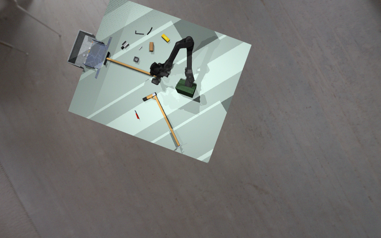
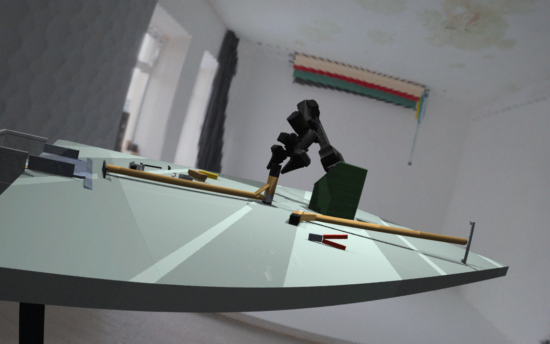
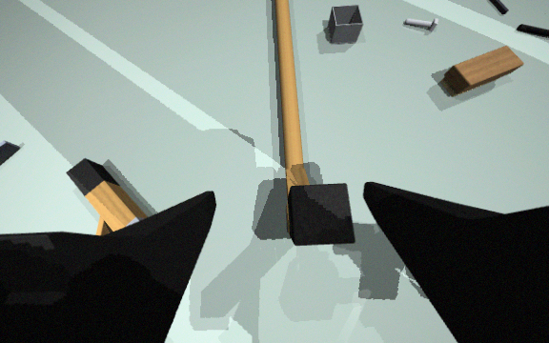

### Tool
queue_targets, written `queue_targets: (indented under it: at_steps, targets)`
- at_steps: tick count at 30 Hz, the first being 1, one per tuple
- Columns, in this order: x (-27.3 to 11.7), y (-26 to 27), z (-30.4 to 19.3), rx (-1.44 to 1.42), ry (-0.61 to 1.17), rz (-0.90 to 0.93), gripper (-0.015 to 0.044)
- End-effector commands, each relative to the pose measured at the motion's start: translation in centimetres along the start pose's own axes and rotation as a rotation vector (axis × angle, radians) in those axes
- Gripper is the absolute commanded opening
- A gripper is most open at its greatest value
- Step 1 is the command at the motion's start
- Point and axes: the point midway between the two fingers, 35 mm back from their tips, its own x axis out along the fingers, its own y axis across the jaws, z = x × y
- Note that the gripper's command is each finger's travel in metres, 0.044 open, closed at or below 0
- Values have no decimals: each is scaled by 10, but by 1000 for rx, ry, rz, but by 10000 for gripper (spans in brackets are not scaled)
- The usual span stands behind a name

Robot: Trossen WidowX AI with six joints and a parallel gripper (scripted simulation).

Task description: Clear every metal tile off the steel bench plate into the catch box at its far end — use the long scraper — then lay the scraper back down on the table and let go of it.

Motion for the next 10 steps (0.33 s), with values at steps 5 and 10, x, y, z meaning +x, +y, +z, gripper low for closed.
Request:
queue_targets:
  at_steps: [5,10]
  targets:
    - [-19,3,10,7,2,3,440]
    - [-32,5,14,7,5,5,440]
